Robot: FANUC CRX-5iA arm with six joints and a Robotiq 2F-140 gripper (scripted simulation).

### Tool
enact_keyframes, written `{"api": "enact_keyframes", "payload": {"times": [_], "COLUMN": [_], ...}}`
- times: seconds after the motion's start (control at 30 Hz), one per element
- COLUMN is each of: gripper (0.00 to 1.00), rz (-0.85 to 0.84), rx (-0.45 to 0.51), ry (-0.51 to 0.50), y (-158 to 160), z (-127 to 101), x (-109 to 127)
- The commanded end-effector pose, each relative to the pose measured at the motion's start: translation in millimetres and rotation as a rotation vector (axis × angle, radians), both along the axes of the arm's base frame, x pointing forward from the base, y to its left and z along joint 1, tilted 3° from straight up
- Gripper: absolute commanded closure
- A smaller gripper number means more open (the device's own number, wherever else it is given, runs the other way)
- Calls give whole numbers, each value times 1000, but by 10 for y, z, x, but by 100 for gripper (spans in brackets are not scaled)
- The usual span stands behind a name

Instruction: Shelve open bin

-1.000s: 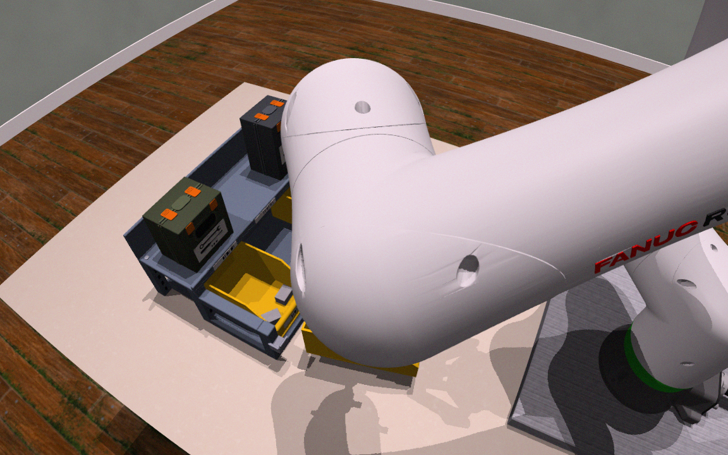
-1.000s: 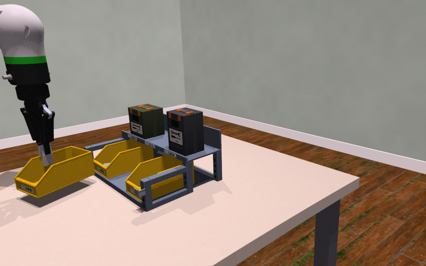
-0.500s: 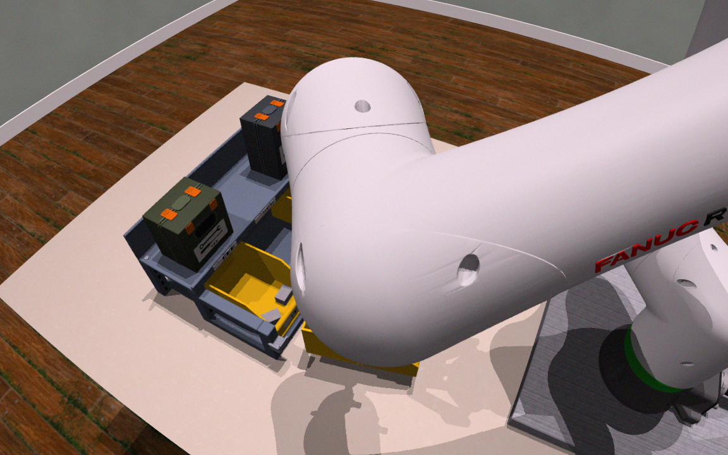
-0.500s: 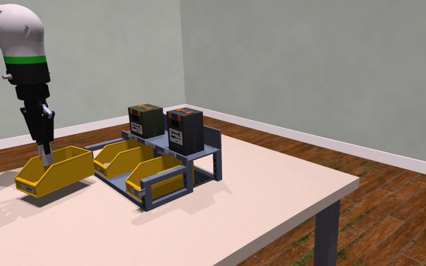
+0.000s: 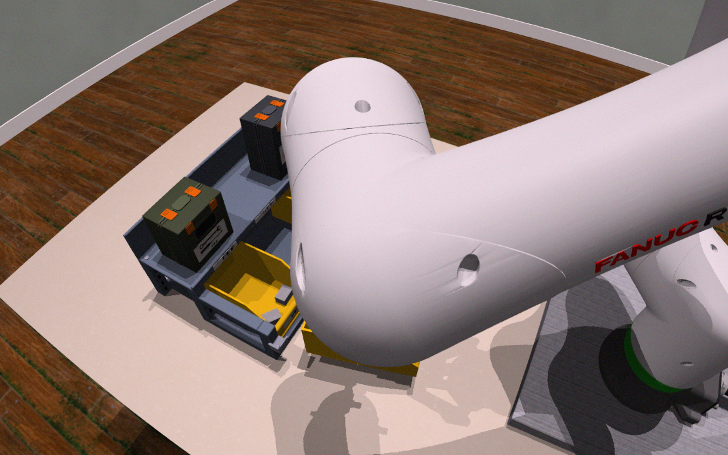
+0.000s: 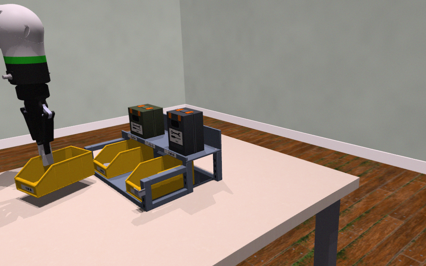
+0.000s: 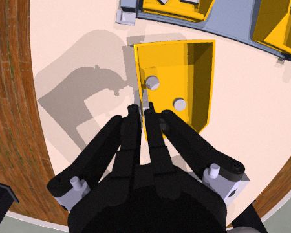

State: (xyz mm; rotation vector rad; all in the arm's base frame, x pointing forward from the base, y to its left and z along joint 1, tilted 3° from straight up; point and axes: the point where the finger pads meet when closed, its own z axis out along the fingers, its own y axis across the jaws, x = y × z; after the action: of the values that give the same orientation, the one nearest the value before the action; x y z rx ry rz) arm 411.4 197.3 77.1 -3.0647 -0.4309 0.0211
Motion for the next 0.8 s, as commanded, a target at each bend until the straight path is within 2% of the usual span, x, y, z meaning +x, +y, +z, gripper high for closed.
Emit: {"api": "enact_keyframes", "payload": {"times": [0.0, 0.47, 0.77], "gripper": [100, 100, 100], "rz": [0, -3, -39], "rx": [0, 0, -1], "ry": [0, 0, 1], "y": [1, -14, -164], "z": [2, 1, -11], "x": [2, 1, -5]}}
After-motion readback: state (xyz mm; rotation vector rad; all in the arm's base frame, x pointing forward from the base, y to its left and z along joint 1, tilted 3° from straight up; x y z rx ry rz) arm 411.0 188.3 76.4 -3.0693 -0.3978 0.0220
